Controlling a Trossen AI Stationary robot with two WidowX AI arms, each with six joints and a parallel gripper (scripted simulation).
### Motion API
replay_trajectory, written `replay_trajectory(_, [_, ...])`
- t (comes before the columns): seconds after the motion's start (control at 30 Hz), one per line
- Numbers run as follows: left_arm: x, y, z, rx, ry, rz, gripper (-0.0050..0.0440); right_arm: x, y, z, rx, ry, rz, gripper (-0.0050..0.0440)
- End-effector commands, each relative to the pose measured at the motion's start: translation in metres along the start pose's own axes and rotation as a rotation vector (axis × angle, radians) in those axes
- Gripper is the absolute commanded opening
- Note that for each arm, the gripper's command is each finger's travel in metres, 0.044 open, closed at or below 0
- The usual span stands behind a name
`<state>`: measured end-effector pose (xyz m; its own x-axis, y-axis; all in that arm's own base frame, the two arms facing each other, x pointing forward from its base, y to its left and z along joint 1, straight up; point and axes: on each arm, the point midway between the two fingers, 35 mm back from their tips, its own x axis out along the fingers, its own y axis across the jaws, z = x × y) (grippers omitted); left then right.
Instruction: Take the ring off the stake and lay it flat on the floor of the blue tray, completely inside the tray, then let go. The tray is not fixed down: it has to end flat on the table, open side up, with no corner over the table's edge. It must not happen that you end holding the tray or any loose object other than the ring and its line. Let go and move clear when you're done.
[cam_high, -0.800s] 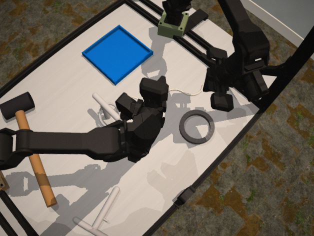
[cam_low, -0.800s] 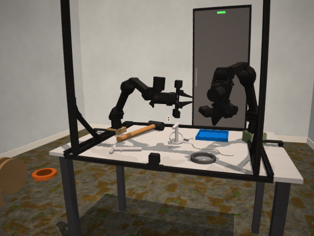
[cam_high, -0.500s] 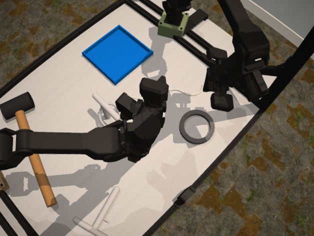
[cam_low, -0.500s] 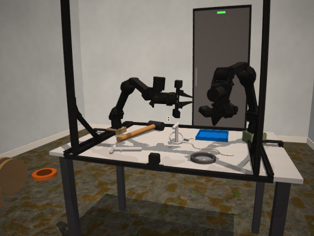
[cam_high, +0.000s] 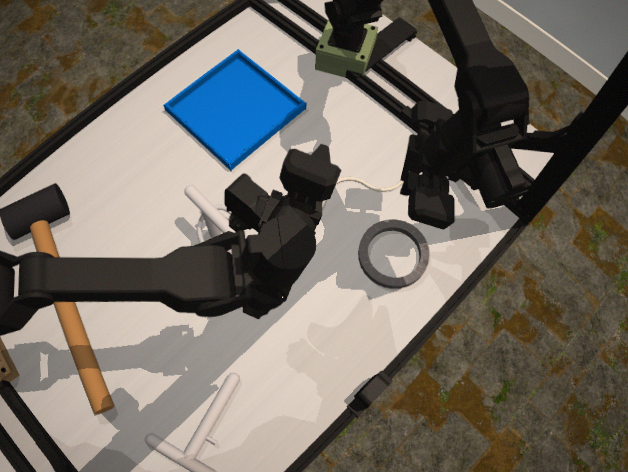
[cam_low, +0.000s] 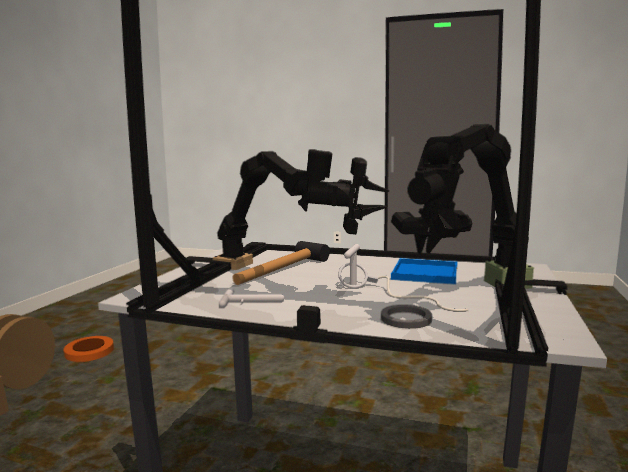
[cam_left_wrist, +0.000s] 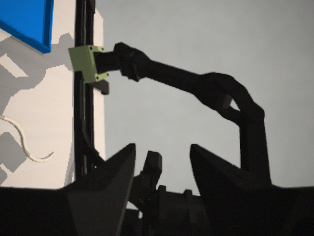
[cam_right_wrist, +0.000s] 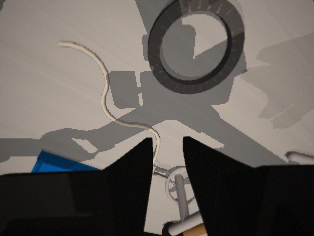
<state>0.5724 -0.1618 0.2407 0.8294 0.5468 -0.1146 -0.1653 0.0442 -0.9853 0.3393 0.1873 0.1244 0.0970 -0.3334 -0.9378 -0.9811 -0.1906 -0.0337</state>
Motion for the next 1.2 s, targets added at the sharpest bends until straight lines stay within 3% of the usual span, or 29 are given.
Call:
replay_trajectory(0.0, [-0.002,-0.05,0.047,0.124,0.046,0.004,0.0281,0.016,-0.012,-0.027,0.251,-0.042,-0.021,0.0192])
replay_trajectory(0.17, [-0.01,-0.073,0.095,0.351,0.118,0.037,0.04,0.032,-0.021,-0.05,0.486,-0.081,-0.039,0.02])
replay_trajectory(0.23, [-0.017,-0.083,0.115,0.432,0.148,0.044,0.04,0.039,-0.024,-0.06,0.591,-0.099,-0.047,0.02])
replay_trajectory(0.3, [-0.017,-0.083,0.115,0.432,0.148,0.044,0.04,0.039,-0.024,-0.06,0.591,-0.099,-0.047,0.02])
replay_trajectory(0.4, [-0.034,-0.097,0.154,0.57,0.203,0.048,0.04,0.051,-0.029,-0.079,0.78,-0.131,-0.06,0.02])
replay_trajectory(0.6, [-0.066,-0.096,0.211,0.818,0.312,0.061,0.04,0.071,-0.033,-0.114,1.105,-0.188,-0.083,0.02])
replay_trajectory(0.8, [-0.109,-0.086,0.264,1.037,0.425,0.045,0.04,0.09,-0.033,-0.148,1.414,-0.247,-0.106,0.02])
replay_trajectory(0.87, [-0.109,-0.086,0.264,1.037,0.425,0.045,0.04,0.09,-0.033,-0.148,1.414,-0.247,-0.106,0.02])
replay_trajectory(0.9, [-0.119,-0.085,0.274,1.068,0.442,0.032,0.04,0.093,-0.032,-0.154,1.465,-0.257,-0.109,0.02])
replay_trajectory(1.17, [-0.193,-0.038,0.33,1.376,0.635,-0.04,0.04,0.117,-0.022,-0.203,1.91,-0.36,-0.142,0.02])
